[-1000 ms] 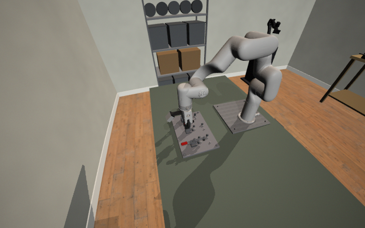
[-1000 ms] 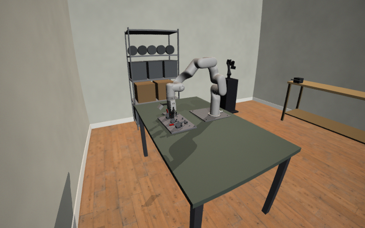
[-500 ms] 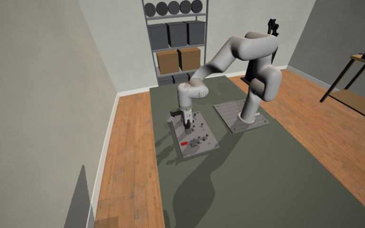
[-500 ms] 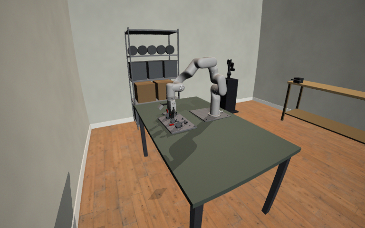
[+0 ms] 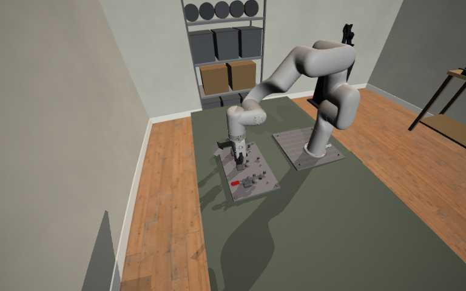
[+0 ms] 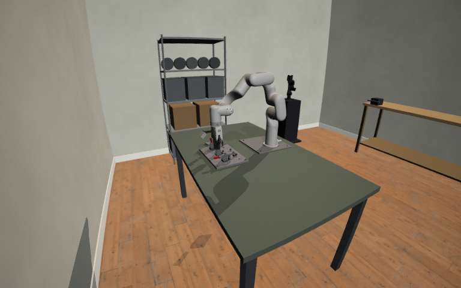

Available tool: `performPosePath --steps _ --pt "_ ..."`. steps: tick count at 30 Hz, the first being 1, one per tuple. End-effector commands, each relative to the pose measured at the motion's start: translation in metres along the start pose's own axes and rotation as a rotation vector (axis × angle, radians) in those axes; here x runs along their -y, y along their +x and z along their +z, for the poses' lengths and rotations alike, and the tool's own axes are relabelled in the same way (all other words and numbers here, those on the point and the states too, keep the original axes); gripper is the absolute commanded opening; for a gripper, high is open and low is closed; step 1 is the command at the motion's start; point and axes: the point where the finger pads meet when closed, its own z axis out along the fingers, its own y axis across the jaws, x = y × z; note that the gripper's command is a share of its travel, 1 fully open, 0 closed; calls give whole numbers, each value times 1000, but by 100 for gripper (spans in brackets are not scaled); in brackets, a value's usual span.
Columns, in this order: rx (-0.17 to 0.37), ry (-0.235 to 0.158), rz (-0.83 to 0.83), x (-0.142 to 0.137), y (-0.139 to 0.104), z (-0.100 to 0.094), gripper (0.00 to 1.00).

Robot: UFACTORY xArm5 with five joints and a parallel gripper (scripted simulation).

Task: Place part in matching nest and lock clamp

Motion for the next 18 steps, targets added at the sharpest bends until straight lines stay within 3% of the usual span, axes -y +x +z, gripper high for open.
performPosePath --steps 1,18 --pt "0 0 0 0 -1 0 0" --pt "0 0 0 0 -4 0 0"
